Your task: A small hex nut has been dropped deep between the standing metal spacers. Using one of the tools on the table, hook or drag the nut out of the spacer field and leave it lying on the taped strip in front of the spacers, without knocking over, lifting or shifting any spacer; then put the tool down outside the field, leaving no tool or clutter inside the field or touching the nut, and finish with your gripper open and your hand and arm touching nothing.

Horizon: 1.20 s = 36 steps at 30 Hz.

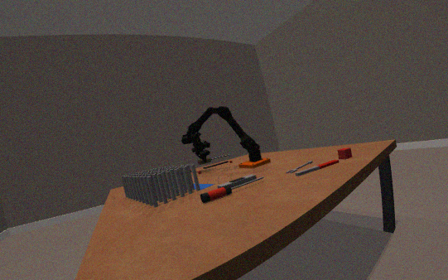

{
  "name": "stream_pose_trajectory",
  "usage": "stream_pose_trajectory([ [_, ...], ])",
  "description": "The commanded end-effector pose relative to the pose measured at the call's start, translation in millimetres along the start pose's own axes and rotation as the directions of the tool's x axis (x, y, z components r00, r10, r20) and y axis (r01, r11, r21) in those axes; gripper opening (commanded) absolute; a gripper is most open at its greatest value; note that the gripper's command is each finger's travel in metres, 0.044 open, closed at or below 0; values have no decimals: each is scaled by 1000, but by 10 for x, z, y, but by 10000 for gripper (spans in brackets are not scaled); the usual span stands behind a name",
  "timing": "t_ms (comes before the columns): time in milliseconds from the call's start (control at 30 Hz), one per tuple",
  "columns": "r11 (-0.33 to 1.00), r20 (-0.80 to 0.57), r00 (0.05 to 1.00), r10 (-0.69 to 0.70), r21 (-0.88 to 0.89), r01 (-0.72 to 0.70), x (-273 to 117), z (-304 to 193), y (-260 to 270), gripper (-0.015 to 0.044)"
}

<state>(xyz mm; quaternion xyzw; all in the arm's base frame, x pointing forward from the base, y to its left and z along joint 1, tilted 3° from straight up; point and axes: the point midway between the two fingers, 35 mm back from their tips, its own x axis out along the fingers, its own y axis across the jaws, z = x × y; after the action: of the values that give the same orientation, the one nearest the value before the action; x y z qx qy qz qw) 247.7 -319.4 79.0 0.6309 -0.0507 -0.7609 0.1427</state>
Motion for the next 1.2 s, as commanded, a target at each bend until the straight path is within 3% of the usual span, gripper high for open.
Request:
stream_pose_trajectory([
  [0, 1000, 7, 1000, 6, 3, -6, 29, 4, -4, 0],
  [1167, 1000, 7, 1000, 5, 3, -5, 260, -32, -110, 0],
])
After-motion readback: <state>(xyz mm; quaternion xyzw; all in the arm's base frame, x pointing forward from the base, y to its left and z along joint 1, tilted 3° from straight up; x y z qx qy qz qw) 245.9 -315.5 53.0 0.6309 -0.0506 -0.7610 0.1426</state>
